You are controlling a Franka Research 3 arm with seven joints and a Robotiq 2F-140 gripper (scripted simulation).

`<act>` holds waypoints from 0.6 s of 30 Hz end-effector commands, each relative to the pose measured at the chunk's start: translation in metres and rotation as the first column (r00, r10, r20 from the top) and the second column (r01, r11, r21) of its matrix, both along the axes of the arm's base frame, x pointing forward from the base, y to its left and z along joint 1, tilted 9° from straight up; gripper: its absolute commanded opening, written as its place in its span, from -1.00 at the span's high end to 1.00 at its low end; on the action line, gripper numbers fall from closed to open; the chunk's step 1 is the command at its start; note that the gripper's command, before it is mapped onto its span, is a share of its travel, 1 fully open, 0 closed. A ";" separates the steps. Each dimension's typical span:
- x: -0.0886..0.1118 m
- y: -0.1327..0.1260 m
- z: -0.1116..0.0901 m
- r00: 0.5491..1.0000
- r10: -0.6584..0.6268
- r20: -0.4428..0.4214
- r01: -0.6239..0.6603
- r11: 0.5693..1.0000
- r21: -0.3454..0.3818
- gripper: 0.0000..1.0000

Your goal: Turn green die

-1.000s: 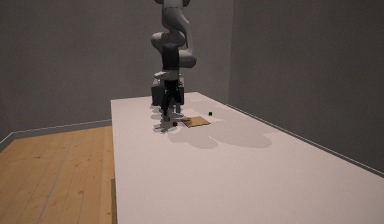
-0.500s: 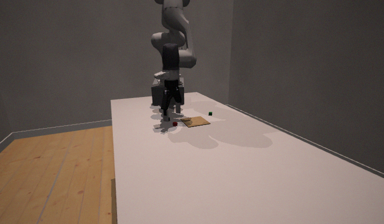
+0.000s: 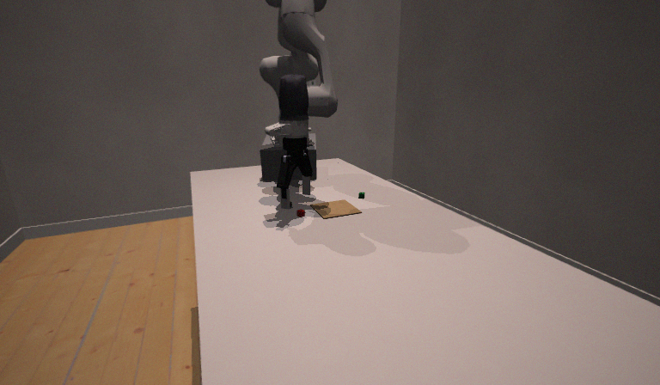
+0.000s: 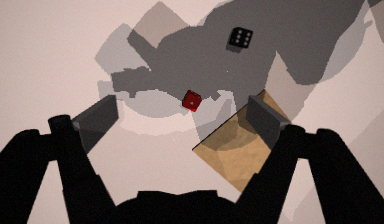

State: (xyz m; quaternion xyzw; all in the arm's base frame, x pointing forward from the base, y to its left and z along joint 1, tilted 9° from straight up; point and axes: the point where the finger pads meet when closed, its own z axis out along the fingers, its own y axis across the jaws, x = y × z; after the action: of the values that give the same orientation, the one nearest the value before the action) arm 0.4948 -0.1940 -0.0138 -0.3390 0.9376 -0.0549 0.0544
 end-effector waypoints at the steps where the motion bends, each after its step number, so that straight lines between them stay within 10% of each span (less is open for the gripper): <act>1: -0.001 0.005 -0.001 1.000 -0.004 -0.001 0.004 1.000 0.001 -1.00; 18: -0.019 0.095 -0.009 1.000 -0.004 -0.001 0.004 1.000 0.001 -1.00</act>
State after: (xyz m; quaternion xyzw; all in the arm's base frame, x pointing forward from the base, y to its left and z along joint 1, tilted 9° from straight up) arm 0.4757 -0.1166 -0.0236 -0.3664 0.9279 -0.0510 0.0467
